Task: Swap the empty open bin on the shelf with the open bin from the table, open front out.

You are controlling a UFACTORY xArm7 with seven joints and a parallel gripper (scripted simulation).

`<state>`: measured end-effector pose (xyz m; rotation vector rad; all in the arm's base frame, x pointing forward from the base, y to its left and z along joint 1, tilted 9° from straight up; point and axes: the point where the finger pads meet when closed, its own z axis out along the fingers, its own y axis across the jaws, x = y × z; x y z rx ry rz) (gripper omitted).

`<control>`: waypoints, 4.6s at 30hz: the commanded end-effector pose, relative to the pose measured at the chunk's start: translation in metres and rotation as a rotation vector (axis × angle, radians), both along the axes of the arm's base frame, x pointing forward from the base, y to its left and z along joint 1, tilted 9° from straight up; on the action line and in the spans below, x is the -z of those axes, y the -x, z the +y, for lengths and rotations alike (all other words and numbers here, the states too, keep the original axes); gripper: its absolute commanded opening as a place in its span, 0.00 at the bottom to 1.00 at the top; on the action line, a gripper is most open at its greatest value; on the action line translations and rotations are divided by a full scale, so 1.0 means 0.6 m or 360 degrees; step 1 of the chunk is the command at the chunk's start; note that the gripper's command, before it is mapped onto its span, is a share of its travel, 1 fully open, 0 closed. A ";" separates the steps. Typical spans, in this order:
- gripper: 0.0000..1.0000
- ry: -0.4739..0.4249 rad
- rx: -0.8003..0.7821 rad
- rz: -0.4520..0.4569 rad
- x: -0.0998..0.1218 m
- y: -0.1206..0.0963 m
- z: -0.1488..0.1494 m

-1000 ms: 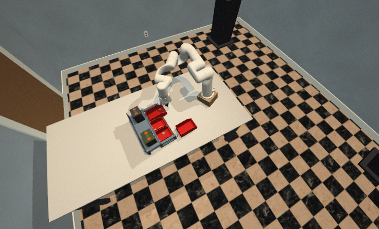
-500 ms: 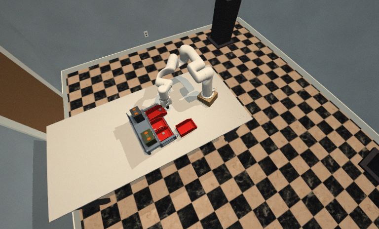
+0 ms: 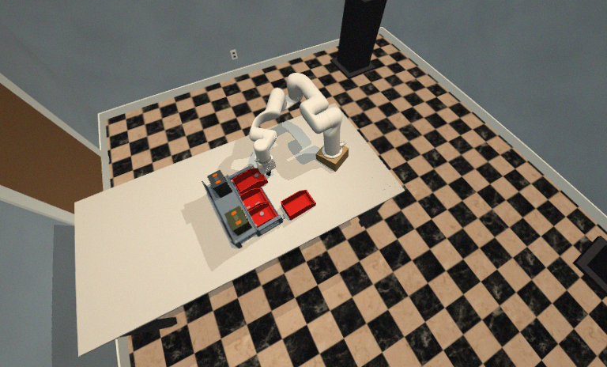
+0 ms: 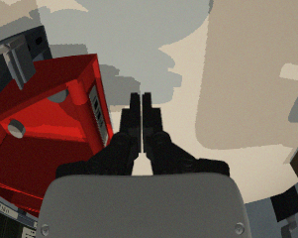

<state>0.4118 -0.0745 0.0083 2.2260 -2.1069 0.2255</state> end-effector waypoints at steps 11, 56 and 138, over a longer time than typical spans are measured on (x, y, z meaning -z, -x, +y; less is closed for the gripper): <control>0.00 0.0001 -0.0001 -0.0006 0.000 -0.002 0.000; 0.00 0.0001 -0.0001 -0.0006 -0.003 -0.023 0.002; 0.00 0.0001 -0.0001 -0.0006 -0.010 -0.126 0.008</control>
